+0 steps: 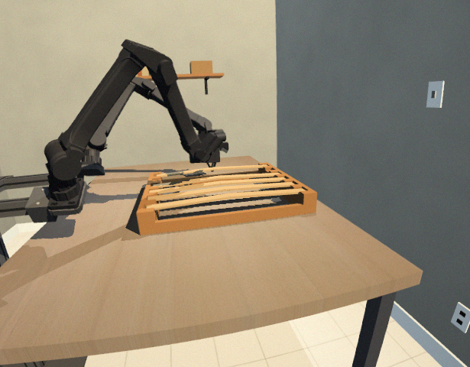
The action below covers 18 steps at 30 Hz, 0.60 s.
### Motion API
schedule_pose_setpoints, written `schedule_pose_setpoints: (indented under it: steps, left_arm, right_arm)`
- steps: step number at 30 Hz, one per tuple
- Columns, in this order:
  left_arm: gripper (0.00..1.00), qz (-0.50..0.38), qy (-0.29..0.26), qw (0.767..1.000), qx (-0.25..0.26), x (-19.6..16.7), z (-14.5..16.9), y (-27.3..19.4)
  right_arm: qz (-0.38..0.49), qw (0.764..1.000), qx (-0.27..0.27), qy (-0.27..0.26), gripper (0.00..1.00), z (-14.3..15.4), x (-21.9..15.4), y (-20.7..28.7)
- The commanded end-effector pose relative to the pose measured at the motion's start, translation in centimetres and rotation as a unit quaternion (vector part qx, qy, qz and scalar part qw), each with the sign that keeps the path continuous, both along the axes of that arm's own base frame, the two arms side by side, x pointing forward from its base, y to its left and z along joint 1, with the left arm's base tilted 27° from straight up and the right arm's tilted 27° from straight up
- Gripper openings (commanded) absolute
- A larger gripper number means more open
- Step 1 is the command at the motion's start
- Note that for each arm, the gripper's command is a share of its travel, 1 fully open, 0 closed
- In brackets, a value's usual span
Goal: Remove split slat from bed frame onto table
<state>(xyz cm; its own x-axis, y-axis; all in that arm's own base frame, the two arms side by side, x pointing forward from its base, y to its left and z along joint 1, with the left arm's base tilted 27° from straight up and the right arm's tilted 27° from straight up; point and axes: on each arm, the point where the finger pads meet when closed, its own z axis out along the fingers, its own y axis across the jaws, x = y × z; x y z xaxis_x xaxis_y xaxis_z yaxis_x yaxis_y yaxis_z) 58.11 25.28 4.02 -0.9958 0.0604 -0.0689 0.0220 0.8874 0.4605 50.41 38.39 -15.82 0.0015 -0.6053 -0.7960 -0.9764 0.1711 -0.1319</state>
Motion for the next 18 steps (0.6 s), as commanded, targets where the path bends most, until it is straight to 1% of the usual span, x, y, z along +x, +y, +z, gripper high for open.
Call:
schedule_pose_setpoints:
  steps: [1,3,4,6,9,18]
  left_arm:
    - [0.65,0.005,-0.014,1.000,0.002,0.4,3.4,-0.7]
    - [0.65,0.005,-0.014,1.000,0.002,0.4,3.4,-0.7]
    - [0.65,0.007,-0.008,1.000,0.001,0.2,2.6,-0.2]
    - [0.65,0.012,-0.003,1.000,0.000,-0.3,2.1,0.7]
    - [0.65,0.012,0.006,1.000,-0.003,-0.4,0.9,0.6]
    - [0.65,0.003,0.006,1.000,-0.003,0.0,0.9,-0.4]
  right_arm:
    - [0.007,1.000,0.007,-0.014,1.00,0.3,1.4,0.8]
    - [0.007,1.000,0.007,-0.014,1.00,0.3,1.4,0.8]
    - [0.007,1.000,0.007,-0.014,1.00,0.3,1.4,0.8]
    - [0.007,1.000,0.007,-0.014,1.00,0.3,1.4,0.8]
    - [0.007,1.000,0.007,-0.014,1.00,0.3,1.4,0.8]
    - [0.007,1.000,0.007,-0.014,1.00,0.3,1.4,0.8]
